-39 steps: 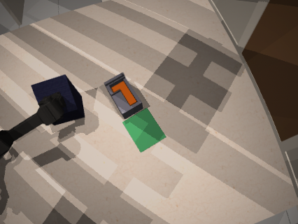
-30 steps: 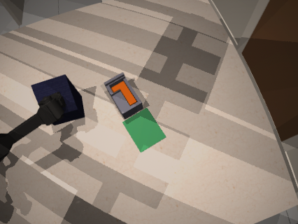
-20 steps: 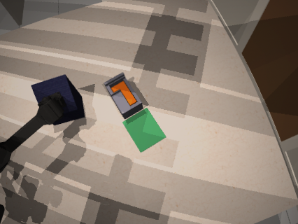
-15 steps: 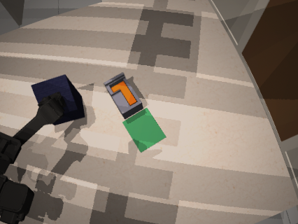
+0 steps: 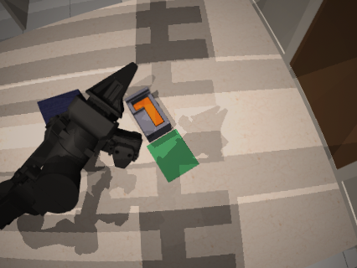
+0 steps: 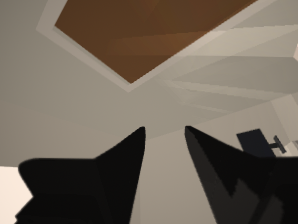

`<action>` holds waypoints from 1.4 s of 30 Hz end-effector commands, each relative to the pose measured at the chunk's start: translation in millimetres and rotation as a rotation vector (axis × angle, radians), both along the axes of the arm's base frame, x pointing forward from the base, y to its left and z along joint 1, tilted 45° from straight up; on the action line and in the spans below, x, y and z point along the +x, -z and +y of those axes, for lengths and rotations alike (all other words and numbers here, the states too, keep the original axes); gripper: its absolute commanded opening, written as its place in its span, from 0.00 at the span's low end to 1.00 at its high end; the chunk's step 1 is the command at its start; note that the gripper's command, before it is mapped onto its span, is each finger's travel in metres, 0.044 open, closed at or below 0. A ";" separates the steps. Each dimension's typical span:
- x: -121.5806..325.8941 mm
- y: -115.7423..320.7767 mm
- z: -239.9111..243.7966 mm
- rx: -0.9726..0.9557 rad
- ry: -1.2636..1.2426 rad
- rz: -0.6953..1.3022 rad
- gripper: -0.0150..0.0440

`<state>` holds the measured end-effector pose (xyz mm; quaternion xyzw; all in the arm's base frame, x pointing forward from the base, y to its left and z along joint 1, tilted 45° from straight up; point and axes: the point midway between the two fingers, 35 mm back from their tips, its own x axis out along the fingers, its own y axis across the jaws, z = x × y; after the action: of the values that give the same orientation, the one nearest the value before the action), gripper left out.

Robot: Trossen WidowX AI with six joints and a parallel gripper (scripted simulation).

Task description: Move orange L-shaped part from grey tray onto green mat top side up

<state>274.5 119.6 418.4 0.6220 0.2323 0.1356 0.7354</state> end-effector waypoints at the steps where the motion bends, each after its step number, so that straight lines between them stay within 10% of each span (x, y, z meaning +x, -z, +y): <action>1: 35.9 66.6 4.9 -0.186 0.037 0.161 0.56; 12: 63.3 254.5 -6.3 -0.858 -0.029 0.607 0.56; 24: -11.7 414.0 -72.1 -1.866 -0.647 1.148 0.56; 42: -20.0 464.5 -121.4 -1.922 -0.703 1.176 0.56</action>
<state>263.7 26.1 -21.1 -0.3121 0.6918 -0.2024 0.6189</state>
